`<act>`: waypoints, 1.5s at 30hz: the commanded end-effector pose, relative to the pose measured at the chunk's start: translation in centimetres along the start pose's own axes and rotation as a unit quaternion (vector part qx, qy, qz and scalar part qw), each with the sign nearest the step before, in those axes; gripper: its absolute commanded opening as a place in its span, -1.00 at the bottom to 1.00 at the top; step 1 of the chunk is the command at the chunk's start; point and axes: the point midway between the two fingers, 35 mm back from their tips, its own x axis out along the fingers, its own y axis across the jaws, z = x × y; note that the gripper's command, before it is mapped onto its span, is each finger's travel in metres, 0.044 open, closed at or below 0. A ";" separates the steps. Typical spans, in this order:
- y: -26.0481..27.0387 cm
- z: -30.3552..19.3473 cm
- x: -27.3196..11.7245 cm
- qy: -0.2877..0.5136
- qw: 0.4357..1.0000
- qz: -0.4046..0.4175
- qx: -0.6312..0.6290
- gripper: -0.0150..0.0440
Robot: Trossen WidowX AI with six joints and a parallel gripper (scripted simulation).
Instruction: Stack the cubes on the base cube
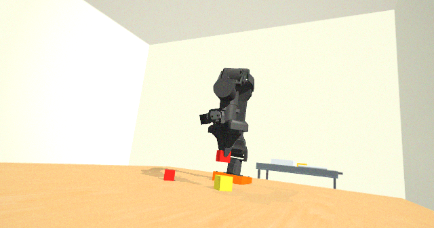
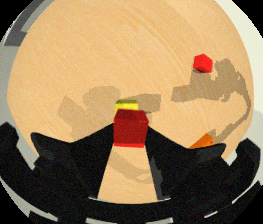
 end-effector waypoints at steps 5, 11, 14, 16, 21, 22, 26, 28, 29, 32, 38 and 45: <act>0.8 -0.9 0.4 0.003 0.992 0.002 0.128 -0.14; 1.4 -1.5 0.7 0.003 0.976 0.001 0.218 -0.14; 1.6 -1.8 0.8 0.003 0.965 0.001 0.262 -0.14; 1.8 -2.1 0.9 0.004 0.957 0.001 0.292 -0.14; 1.9 -2.2 0.9 0.004 0.950 0.001 0.313 -0.14; 1.9 -2.2 0.9 0.004 0.950 0.001 0.313 -0.14; 1.9 -2.2 0.9 0.004 0.950 0.001 0.313 -0.14; 1.9 -2.2 0.9 0.004 0.950 0.001 0.313 -0.14; 1.9 -2.2 0.9 0.004 0.950 0.001 0.313 -0.14; 1.9 -2.2 0.9 0.004 0.950 0.001 0.313 -0.14; 2.0 -2.2 1.6 0.004 0.949 0.001 0.315 -0.14; 2.1 -2.3 3.0 0.004 0.948 0.001 0.317 -0.14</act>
